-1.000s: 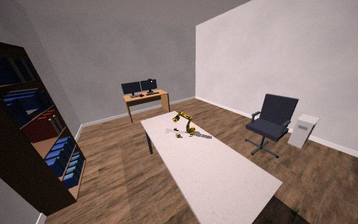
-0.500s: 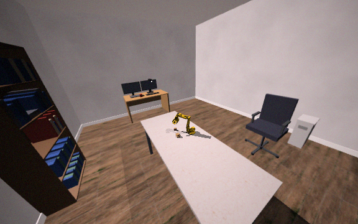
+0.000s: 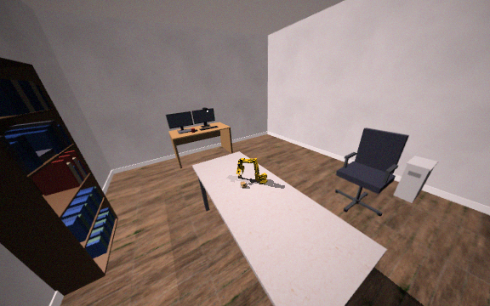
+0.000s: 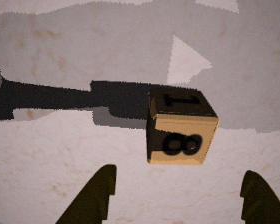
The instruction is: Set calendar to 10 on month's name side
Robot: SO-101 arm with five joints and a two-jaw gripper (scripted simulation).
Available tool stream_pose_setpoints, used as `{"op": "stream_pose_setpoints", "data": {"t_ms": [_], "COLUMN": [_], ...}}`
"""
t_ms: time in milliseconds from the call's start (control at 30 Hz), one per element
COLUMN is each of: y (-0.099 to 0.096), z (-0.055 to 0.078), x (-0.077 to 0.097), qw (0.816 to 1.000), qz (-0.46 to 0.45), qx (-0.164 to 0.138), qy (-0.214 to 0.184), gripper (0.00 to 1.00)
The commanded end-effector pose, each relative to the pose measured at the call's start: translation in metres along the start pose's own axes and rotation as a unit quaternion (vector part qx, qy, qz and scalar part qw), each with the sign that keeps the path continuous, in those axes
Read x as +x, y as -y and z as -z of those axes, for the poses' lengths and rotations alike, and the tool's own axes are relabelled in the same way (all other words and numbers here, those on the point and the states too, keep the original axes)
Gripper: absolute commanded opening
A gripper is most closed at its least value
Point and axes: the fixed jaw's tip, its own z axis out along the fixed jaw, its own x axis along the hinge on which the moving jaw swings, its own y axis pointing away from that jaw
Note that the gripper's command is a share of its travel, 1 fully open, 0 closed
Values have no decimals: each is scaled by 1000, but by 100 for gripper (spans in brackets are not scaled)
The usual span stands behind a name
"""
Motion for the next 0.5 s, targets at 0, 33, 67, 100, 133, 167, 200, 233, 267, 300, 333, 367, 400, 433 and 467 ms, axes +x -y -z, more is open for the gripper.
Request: {"op": "stream_pose_setpoints", "data": {"t_ms": [0, 33, 67, 100, 133, 167, 200, 233, 267, 300, 333, 367, 400, 433, 467], "y": [6, 6, 6, 6, 9, 9, 9, 9, 9, 9, 9, 9, 9, 9, 9], "z": [6, 6, 6, 6, 13, 13, 13, 13, 13, 13, 13, 13, 13, 13, 13], "x": [1, 1, 1, 1, 1, 1, 1, 1, 1, 1, 1, 1, 1, 1, 1], "qw": [1000, 1000, 1000, 1000, 1000, 1000, 1000, 1000, 1000, 1000, 1000, 1000, 1000, 1000, 1000], "qz": [2, 2, 2, 2, 2, 2, 2, 2, 2, 2, 2, 2, 2, 2, 2], "qx": [19, 19, 19, 19, 30, 30, 30, 30, 30, 30, 30, 30, 30, 30, 30], "qy": [0, 0, 0, 0, 0, 0, 0, 0, 0, 0, 0, 0, 0, 0, 0], "gripper": [35, 35, 35, 35, 35, 35, 35, 35, 35, 35, 35, 35, 35, 35, 35]}}
